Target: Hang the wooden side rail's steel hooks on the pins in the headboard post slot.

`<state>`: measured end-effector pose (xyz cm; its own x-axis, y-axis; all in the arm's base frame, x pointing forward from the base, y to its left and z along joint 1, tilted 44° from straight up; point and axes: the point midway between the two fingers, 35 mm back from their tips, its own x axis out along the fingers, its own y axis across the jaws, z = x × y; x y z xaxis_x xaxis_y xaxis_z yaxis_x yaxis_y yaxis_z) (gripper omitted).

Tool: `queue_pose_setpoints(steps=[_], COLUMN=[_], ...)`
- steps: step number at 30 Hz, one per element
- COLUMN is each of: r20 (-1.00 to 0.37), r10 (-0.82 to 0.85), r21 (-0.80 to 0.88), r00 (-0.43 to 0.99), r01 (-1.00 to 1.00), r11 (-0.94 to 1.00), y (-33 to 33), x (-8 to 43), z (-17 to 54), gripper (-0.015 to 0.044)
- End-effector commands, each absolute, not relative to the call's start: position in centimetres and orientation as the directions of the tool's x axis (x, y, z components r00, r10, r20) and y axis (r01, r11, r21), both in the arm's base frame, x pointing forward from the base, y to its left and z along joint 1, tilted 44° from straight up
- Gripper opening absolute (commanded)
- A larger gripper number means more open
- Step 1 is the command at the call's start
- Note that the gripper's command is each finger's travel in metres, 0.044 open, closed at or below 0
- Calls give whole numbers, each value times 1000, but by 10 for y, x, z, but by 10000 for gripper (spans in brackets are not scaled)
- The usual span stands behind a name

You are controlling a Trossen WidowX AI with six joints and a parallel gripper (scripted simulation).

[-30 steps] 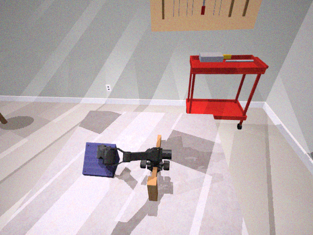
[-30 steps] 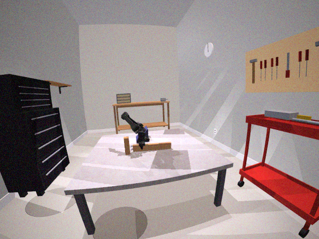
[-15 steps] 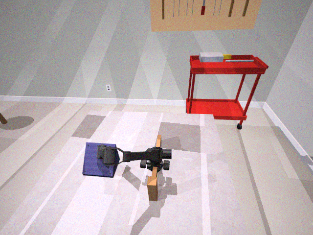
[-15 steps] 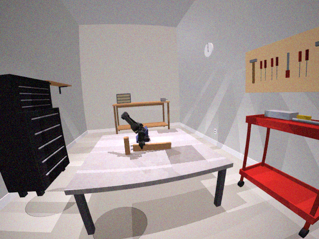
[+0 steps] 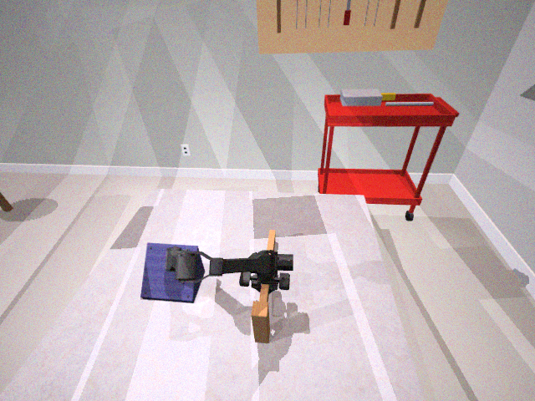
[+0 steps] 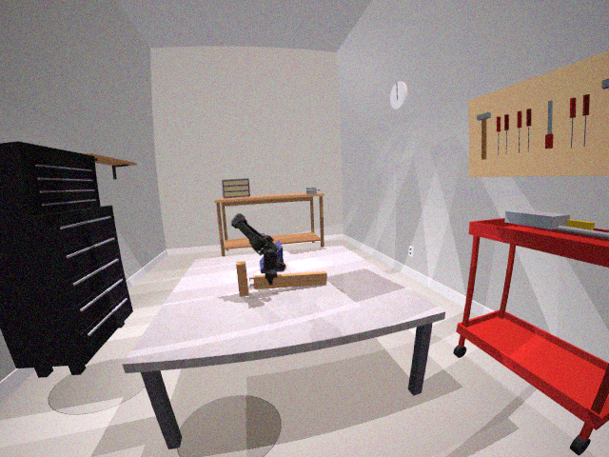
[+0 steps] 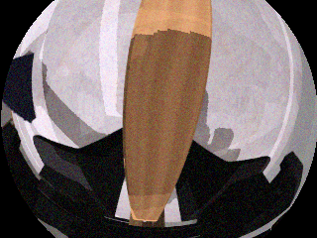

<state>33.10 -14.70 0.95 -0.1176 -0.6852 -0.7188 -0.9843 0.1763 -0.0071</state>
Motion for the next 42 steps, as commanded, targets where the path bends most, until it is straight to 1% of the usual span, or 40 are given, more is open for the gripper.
queue_pose_setpoints(steps=[1, 42], r20=[-724, -724], r10=[-682, -682], r21=[-26, -26], r00=[-97, -97], r01=[-985, -985], r11=[168, 168], y=[-143, -142], x=[336, 338], z=[15, 18], gripper=[0, 0])
